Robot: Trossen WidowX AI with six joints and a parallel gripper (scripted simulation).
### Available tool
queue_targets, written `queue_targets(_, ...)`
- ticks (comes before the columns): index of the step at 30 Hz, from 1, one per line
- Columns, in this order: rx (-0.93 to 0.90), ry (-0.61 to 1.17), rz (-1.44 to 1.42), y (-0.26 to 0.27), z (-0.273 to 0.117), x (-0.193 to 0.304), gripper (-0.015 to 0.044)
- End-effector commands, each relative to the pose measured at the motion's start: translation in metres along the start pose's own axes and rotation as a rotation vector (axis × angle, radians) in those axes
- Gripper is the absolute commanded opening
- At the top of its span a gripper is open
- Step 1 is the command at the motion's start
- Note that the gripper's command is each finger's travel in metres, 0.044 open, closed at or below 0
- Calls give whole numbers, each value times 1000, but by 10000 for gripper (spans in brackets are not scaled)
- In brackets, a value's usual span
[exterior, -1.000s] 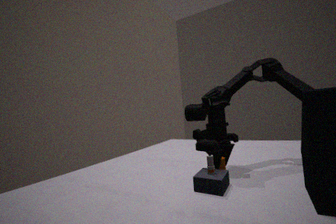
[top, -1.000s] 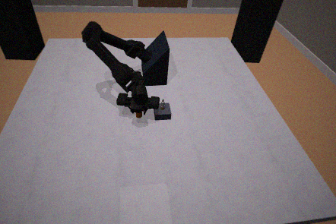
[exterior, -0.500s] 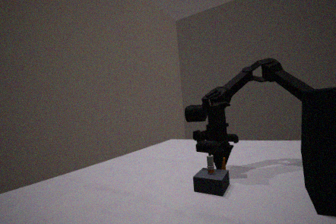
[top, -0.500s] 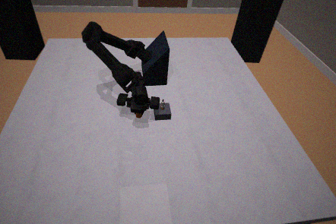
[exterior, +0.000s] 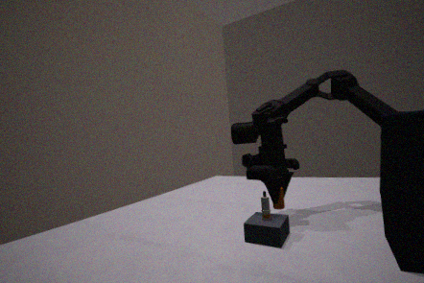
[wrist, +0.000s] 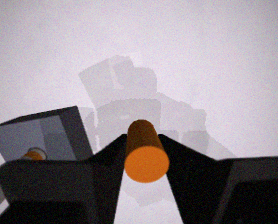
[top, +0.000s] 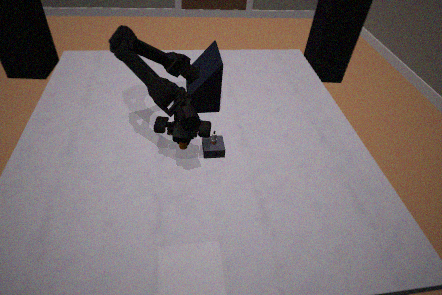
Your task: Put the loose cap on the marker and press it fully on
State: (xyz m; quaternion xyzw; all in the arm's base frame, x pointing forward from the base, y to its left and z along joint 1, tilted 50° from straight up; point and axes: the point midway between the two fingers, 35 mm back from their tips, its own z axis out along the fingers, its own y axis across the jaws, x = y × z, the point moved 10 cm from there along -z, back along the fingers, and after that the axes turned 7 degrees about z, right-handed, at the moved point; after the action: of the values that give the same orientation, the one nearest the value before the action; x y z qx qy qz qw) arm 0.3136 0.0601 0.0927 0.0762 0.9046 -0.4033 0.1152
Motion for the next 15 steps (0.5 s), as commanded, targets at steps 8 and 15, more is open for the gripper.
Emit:
queue_targets(8, -7, -9, 11, -2, -30, 0, 0)
queue_targets(15, -16, -9, 10, 14, -39, 3, 0)
